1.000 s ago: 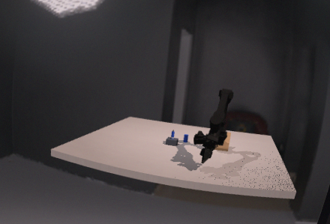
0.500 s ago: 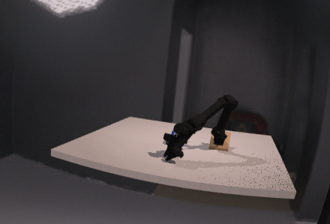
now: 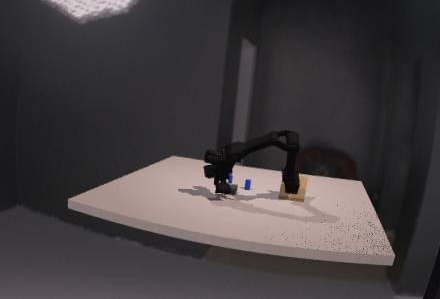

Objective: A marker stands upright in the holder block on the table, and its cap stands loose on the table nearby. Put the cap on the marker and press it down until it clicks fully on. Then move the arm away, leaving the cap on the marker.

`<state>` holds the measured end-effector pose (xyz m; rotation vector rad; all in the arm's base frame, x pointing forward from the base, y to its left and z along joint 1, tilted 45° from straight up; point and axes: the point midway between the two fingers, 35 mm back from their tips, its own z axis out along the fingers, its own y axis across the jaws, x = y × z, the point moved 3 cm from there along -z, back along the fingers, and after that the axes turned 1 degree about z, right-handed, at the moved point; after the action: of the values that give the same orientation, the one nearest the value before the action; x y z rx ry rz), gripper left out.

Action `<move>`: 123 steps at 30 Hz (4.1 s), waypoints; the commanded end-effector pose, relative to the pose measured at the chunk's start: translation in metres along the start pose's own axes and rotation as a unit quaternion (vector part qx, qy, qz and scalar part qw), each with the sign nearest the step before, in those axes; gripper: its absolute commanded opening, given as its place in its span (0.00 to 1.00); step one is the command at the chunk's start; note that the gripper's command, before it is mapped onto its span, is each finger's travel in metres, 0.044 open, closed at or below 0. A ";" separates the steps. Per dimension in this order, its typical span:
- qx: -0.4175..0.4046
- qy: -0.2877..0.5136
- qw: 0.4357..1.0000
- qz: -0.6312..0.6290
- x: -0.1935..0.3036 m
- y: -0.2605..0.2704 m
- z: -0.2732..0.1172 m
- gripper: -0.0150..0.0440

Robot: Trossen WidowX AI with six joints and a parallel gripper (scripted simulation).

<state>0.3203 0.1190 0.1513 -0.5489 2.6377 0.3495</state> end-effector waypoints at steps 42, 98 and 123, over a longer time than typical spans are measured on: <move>-0.272 0.065 0.960 0.000 0.193 -0.171 0.025 0.67; -0.273 0.064 0.960 0.000 0.198 -0.144 0.070 0.29; -0.272 0.065 0.960 0.000 0.189 -0.174 0.021 0.25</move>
<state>0.2423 -0.0873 0.0164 -0.7472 2.6527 1.1033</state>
